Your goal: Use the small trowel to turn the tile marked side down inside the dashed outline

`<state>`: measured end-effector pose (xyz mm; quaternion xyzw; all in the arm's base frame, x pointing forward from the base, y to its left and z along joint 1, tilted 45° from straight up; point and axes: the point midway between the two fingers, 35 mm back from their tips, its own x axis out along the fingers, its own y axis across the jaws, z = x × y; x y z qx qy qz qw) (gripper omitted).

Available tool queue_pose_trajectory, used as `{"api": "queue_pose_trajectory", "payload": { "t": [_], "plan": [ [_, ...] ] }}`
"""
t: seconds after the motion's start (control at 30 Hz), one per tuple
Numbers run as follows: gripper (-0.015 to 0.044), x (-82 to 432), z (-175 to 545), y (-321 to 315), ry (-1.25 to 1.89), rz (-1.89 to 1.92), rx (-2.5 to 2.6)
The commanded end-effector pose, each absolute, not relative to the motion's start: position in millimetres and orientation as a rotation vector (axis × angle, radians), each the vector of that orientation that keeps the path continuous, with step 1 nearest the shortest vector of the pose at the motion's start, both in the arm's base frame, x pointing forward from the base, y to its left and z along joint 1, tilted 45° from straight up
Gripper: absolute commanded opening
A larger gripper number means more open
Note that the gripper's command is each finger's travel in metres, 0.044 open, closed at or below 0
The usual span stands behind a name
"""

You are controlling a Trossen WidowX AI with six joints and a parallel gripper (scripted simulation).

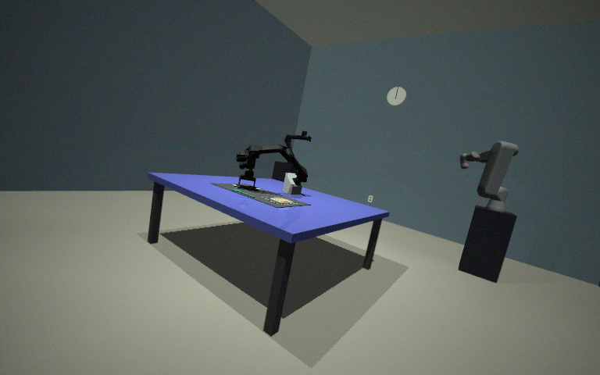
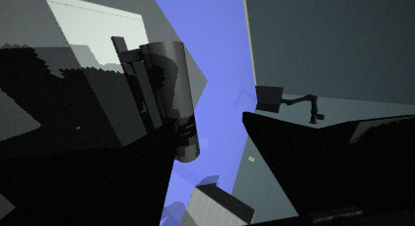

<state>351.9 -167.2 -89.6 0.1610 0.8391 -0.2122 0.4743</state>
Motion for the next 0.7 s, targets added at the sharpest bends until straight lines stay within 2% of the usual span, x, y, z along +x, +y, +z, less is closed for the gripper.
{"api": "queue_pose_trajectory", "payload": {
  "t": [0.0,0.67],
  "plan": [
    [0.03,329.3,-56.4,-185.6,2.035,-0.53,0.398],
    [0.03,327.8,-55.0,-186.2,2.036,-0.53,0.398]
  ]
}}
